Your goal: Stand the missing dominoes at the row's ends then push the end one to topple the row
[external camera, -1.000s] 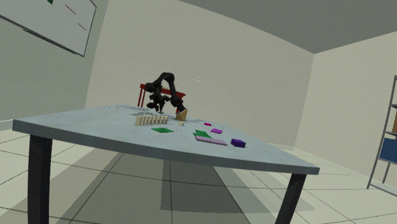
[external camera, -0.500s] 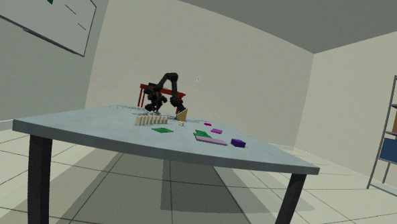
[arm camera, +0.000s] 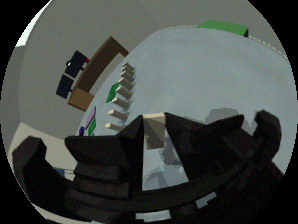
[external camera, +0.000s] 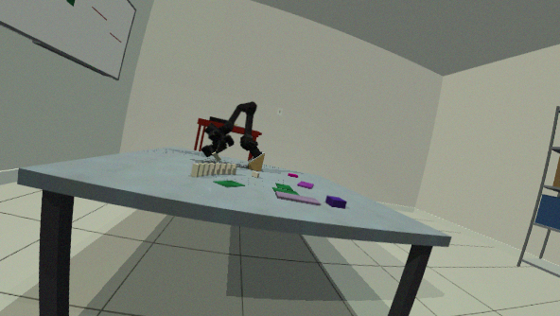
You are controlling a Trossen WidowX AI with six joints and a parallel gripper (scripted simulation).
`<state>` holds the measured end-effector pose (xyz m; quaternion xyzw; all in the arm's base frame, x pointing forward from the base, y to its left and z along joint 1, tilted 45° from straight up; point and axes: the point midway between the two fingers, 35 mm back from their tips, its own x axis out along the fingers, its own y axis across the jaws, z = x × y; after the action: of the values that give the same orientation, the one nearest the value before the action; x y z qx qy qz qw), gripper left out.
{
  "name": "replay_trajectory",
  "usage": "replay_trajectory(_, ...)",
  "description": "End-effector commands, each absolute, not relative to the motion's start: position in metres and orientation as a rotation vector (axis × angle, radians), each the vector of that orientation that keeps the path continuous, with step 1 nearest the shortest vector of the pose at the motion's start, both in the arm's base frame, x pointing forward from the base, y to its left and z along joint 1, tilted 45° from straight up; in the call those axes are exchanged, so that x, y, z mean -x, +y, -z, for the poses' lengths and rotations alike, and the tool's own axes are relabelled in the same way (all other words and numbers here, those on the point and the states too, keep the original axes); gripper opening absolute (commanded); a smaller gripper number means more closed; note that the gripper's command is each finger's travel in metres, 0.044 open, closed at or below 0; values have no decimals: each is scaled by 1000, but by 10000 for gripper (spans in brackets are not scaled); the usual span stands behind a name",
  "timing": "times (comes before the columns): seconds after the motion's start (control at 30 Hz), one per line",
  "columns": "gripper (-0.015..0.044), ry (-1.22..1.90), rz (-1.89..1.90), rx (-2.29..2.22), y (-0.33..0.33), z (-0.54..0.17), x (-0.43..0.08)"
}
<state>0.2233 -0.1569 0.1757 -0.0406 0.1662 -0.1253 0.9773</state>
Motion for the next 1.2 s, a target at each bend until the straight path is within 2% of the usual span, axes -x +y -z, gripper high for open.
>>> replay_trajectory(0.0,107,286,237,129,-156,-178,-219)
replay_trajectory(0.6,107,73,171,453,-144,-190,-187)
replay_trajectory(1.17,107,3,99,769,-117,-181,-161)
